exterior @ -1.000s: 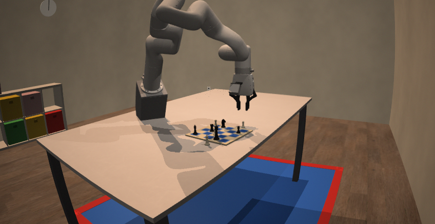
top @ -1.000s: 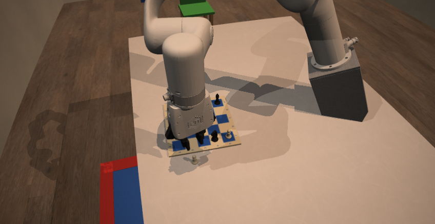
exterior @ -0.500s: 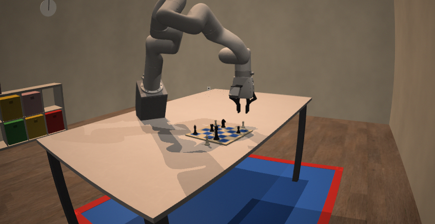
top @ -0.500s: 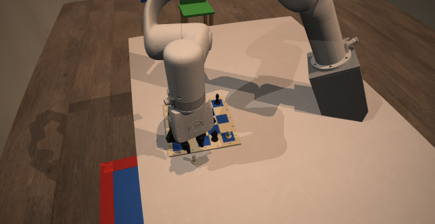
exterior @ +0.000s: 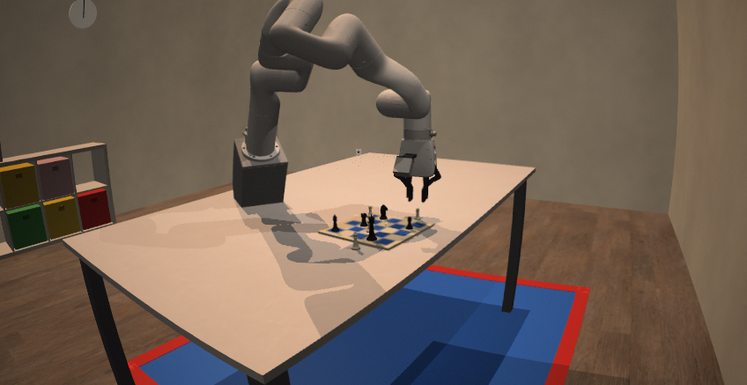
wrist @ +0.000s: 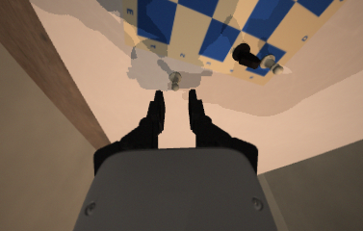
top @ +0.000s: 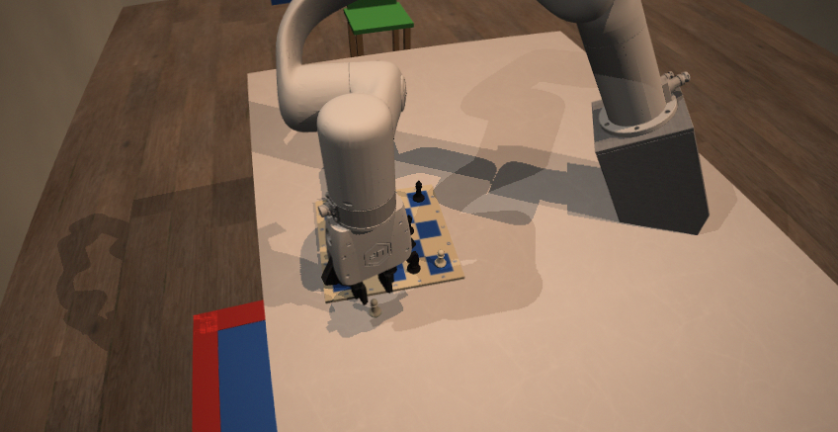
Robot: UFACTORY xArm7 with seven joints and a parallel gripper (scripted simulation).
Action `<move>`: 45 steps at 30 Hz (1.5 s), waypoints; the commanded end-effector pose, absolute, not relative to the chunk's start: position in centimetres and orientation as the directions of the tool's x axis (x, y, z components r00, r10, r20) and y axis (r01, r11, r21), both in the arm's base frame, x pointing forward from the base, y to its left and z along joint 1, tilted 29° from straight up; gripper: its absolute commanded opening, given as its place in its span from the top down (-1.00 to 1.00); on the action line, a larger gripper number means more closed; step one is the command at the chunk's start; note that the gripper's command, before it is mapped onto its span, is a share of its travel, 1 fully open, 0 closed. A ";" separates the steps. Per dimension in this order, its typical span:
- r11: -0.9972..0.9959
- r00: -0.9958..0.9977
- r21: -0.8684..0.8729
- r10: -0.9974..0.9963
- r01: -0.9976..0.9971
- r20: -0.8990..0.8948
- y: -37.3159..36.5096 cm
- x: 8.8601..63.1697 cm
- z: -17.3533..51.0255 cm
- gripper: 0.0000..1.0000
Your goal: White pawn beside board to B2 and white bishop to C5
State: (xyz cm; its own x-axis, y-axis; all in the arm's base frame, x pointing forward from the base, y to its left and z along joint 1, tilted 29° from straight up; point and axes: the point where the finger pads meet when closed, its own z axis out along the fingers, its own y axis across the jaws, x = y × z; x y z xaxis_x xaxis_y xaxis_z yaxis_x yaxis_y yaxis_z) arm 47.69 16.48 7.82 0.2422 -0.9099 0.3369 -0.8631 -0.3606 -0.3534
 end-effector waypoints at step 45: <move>-0.362 0.243 -0.356 -0.910 -0.862 0.337 16.3 48.4 6.6 0.31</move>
